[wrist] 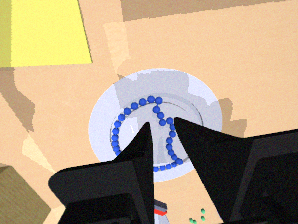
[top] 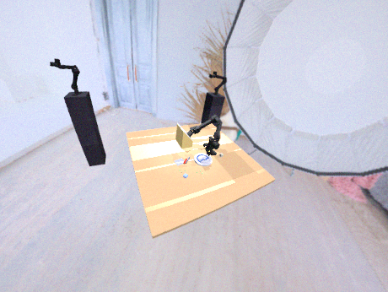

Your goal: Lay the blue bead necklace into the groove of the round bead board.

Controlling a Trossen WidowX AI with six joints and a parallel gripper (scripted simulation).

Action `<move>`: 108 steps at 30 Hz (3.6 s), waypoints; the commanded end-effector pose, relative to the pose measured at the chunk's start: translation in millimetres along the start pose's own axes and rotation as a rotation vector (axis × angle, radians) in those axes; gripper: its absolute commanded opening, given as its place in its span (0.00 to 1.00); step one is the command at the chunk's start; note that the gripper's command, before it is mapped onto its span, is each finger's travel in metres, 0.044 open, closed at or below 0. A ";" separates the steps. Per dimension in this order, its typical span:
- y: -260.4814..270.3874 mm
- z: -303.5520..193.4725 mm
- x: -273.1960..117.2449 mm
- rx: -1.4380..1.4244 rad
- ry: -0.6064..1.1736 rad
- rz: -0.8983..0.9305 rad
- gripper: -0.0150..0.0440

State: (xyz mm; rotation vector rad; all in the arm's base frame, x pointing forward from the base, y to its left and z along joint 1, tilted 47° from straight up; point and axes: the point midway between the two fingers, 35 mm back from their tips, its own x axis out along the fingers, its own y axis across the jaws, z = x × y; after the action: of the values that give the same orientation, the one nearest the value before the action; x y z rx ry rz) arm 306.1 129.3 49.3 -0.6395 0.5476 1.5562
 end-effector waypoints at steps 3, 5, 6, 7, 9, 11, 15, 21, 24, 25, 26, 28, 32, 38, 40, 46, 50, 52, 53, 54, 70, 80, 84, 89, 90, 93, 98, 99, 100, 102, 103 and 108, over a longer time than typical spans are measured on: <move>0.7 0.7 14.5 -0.008 -0.005 0.002 0.46; -1.3 0.7 6.2 -0.012 0.000 -0.005 0.46; -1.3 0.7 6.7 -0.012 0.000 -0.005 0.46; -1.3 0.7 7.5 -0.011 0.000 -0.005 0.46; -1.2 0.6 9.8 -0.011 -0.001 -0.004 0.46; -1.2 0.6 13.0 -0.011 -0.001 -0.004 0.46; -0.9 0.6 19.6 -0.010 -0.002 -0.002 0.46; -0.1 0.8 29.5 -0.009 -0.004 0.000 0.46; 0.4 0.9 34.5 -0.009 -0.005 0.001 0.46; 0.6 1.0 36.1 -0.008 -0.005 0.002 0.46; 0.7 1.0 37.4 -0.008 -0.006 0.002 0.46; 0.9 1.0 38.5 -0.008 -0.006 0.002 0.46; 0.3 1.7 36.5 -0.013 -0.005 0.001 0.37; 0.3 1.7 36.5 -0.013 -0.005 0.001 0.25; 0.3 1.7 36.5 -0.013 -0.005 0.001 0.25; 0.3 1.7 36.5 -0.013 -0.005 0.001 0.25; 0.3 1.7 36.5 -0.013 -0.005 0.001 0.25; 0.3 1.7 36.5 -0.013 -0.005 0.001 0.25; 0.3 1.7 36.5 -0.013 -0.005 0.001 0.25; 0.3 1.7 36.5 -0.013 -0.005 0.001 0.25; 0.8 1.0 31.1 -0.009 -0.005 0.002 0.25; -16.8 11.1 30.4 -0.009 -0.006 0.002 0.25; -18.5 12.2 30.6 -0.009 -0.006 0.001 0.25; -18.5 12.3 37.2 -0.009 -0.006 0.002 0.25; -18.5 12.3 38.0 -0.009 -0.006 0.002 0.25; -18.5 12.3 38.2 -0.009 -0.006 0.002 0.25; -18.5 12.3 38.2 -0.009 -0.006 0.002 0.25; -18.5 12.3 38.2 -0.009 -0.006 0.002 0.25; -18.5 12.3 38.2 -0.009 -0.006 0.002 0.25; -18.5 12.3 38.2 -0.009 -0.006 0.002 0.25; -18.5 12.3 38.2 -0.009 -0.006 0.002 0.25; -18.5 12.3 38.2 -0.009 -0.006 0.002 0.25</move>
State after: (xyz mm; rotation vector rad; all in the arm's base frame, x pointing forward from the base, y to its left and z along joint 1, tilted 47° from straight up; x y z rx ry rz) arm 324.5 165.2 36.3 -0.6451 0.5261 1.5543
